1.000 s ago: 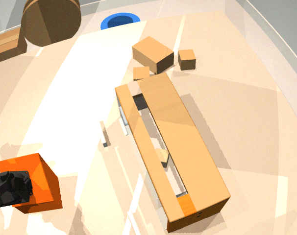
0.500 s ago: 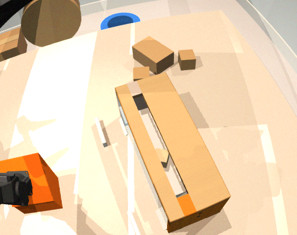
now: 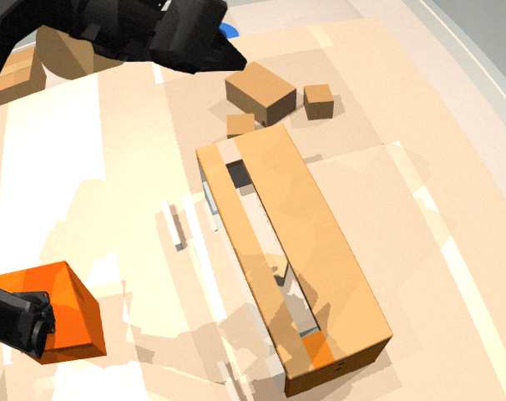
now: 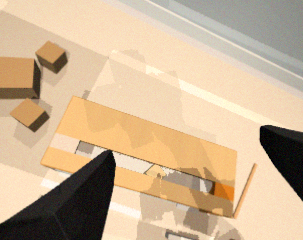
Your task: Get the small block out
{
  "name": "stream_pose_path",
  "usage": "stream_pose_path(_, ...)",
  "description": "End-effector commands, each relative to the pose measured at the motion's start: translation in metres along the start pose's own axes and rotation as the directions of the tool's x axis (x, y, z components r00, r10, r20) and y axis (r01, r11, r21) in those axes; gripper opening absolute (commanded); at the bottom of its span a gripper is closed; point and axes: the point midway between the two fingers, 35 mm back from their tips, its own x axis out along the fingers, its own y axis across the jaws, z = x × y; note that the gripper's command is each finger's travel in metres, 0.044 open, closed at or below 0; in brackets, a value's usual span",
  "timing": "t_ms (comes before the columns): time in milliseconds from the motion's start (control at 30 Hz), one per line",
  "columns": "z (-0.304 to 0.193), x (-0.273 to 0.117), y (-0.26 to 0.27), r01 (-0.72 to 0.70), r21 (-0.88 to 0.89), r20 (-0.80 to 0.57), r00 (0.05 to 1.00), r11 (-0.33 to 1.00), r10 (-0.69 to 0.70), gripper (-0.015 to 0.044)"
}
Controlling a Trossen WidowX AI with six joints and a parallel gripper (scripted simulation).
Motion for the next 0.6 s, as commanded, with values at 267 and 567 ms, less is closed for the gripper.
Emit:
stream_pose_path(267, -0.113, 0.143, 0.049, -0.47, -0.611, -0.572, 0.818, 0.637, 0.054, 0.04)
stream_pose_path(567, -0.164, 0.171, 0.063, -0.701, -0.613, -0.734, 0.676, 0.364, 0.066, 0.04)
